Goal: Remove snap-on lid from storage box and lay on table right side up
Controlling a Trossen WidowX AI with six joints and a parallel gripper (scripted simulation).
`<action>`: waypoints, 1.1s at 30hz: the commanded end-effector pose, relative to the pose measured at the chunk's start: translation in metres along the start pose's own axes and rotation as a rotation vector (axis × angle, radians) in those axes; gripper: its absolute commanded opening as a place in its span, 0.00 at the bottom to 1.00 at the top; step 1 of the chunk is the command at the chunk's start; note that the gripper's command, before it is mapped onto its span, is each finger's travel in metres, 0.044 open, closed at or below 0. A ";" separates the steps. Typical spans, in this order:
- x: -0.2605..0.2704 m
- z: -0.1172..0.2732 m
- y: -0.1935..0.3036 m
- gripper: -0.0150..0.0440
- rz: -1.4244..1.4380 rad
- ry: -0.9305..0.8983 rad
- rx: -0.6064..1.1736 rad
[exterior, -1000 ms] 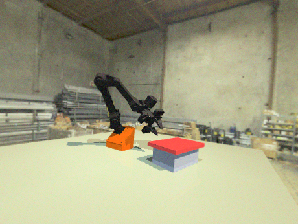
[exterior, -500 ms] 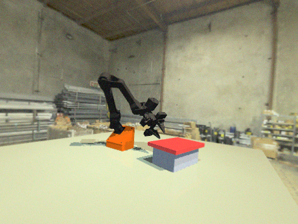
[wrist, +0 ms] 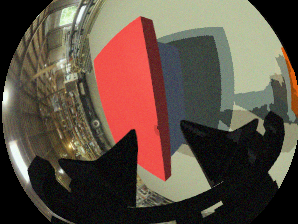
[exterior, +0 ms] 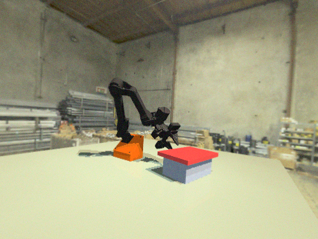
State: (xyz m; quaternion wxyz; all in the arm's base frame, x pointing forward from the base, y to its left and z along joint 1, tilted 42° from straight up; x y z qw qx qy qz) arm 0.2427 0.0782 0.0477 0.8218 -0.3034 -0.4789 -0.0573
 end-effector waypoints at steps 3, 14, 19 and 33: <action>-0.002 -0.009 -0.001 0.65 0.009 -0.003 0.001; -0.002 -0.016 -0.003 0.50 0.011 -0.010 -0.002; -0.002 -0.016 -0.003 0.44 0.011 -0.010 -0.002; 0.000 -0.015 -0.003 0.25 0.006 -0.012 -0.005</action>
Point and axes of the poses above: the point midway between the two fingers, 35 mm back from their tips, its own z axis back along the fingers, its own x axis across the jaws, y = z × x, the point moved 10 cm from there along z, back along the fingers, and after that the axes turned 14 degrees about -z, right-handed, at the moved point
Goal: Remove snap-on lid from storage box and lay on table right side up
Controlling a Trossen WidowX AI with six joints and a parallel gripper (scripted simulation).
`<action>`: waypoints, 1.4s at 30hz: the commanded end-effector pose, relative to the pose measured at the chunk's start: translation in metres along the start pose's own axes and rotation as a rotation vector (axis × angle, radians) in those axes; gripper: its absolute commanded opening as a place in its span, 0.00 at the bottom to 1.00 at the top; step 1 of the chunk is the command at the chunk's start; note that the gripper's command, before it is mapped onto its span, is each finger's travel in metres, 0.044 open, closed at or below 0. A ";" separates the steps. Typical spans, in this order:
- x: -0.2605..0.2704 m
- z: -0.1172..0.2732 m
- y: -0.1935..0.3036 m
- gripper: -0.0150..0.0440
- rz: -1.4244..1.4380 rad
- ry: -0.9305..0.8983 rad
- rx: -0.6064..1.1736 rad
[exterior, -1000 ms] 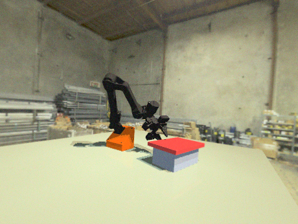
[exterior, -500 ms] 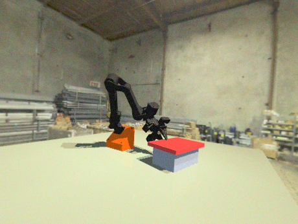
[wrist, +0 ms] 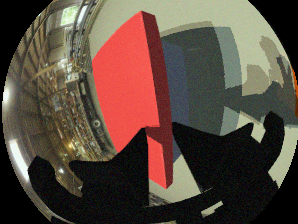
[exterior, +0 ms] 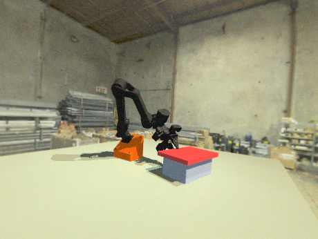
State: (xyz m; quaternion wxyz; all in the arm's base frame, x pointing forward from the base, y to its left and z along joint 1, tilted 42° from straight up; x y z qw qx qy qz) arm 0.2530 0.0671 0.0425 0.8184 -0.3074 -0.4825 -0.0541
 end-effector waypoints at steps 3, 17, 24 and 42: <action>0.001 0.001 0.000 0.25 0.000 0.000 0.000; 0.003 0.003 0.001 0.25 -0.001 0.000 0.000; 0.004 0.004 0.001 0.25 -0.001 0.000 0.000; 0.006 0.007 0.001 0.25 -0.001 0.000 0.000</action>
Point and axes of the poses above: the point midway between the two fingers, 35 mm back from their tips, its own z axis back along the fingers, its own x axis across the jaws, y = z × x, the point moved 10 cm from there along z, back along the fingers, and after that the axes turned 14 degrees about -z, right-handed, at the moved point
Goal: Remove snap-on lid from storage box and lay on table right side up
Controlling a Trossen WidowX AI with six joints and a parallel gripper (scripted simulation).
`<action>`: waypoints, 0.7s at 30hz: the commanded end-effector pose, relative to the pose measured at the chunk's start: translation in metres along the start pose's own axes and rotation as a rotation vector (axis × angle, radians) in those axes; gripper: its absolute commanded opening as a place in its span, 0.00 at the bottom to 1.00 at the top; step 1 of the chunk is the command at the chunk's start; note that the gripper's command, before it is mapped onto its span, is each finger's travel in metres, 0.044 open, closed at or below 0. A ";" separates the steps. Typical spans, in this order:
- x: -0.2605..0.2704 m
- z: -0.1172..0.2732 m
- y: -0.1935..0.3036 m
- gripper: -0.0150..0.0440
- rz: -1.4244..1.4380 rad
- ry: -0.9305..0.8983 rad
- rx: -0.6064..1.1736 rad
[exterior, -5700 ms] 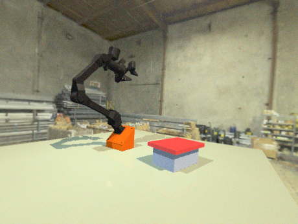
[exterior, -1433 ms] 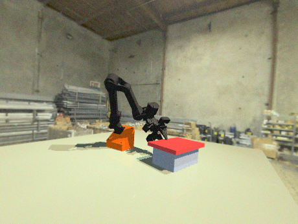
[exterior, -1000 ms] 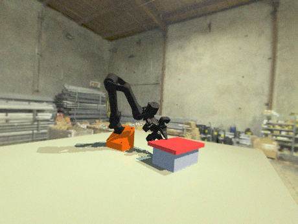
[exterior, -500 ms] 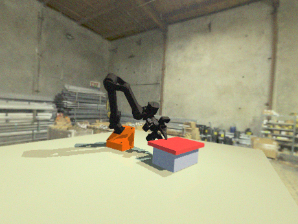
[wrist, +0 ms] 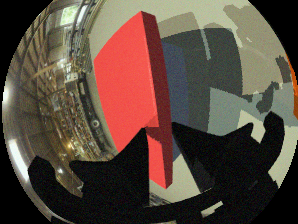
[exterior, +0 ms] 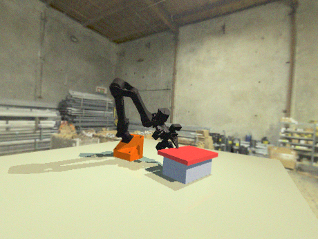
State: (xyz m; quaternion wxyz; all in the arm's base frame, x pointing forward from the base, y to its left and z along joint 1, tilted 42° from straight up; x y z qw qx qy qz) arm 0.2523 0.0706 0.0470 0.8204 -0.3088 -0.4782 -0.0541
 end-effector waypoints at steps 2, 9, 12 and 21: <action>0.003 0.003 0.001 0.25 -0.005 -0.009 0.002; 0.003 0.004 0.001 0.25 -0.005 -0.009 0.002; 0.004 0.005 0.001 0.25 -0.005 -0.009 0.002; 0.005 0.006 0.001 0.25 -0.005 -0.009 0.002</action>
Point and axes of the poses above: the point midway between the two fingers, 35 mm back from their tips, its own z axis back along the fingers, its own x axis across the jaws, y = z × x, the point moved 10 cm from there along z, back along the fingers, and after that the axes turned 14 degrees about -z, right-handed, at the moved point
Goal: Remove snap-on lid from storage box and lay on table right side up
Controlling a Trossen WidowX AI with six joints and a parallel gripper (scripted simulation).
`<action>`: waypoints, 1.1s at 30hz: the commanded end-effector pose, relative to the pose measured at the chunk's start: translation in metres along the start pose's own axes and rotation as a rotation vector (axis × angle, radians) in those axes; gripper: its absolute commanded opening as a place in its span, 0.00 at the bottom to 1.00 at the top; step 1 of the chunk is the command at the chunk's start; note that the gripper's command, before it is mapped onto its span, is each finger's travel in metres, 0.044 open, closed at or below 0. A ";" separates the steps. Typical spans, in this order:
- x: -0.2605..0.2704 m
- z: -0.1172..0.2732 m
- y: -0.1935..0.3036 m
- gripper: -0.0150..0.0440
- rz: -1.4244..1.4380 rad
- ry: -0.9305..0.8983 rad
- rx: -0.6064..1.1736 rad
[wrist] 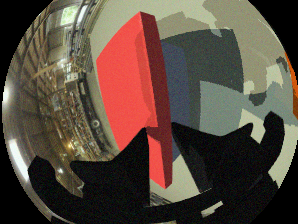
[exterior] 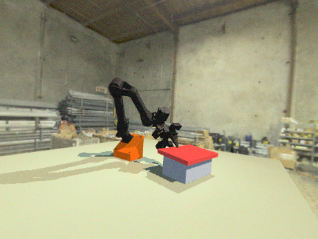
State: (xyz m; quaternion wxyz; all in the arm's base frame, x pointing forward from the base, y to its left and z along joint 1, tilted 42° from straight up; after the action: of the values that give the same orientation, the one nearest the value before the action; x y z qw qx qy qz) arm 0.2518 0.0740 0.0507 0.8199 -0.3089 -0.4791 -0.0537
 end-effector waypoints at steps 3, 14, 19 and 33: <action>0.002 0.003 0.001 0.25 -0.005 -0.007 0.002; 0.004 0.004 0.001 0.25 -0.005 -0.007 0.002; 0.004 0.003 0.001 0.25 -0.001 -0.004 0.001; 0.004 0.002 0.001 0.25 -0.001 -0.004 0.001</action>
State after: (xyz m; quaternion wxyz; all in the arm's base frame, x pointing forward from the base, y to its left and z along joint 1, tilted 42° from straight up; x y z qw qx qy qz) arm 0.2524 0.0774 0.0546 0.8186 -0.3083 -0.4816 -0.0542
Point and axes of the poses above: the point midway between the two fingers, 35 mm back from their tips, its own z axis back along the fingers, its own x axis across the jaws, y = z × x, the point moved 10 cm from there along z, back along the fingers, and after that the axes turned 14 degrees about -z, right-handed, at the moved point
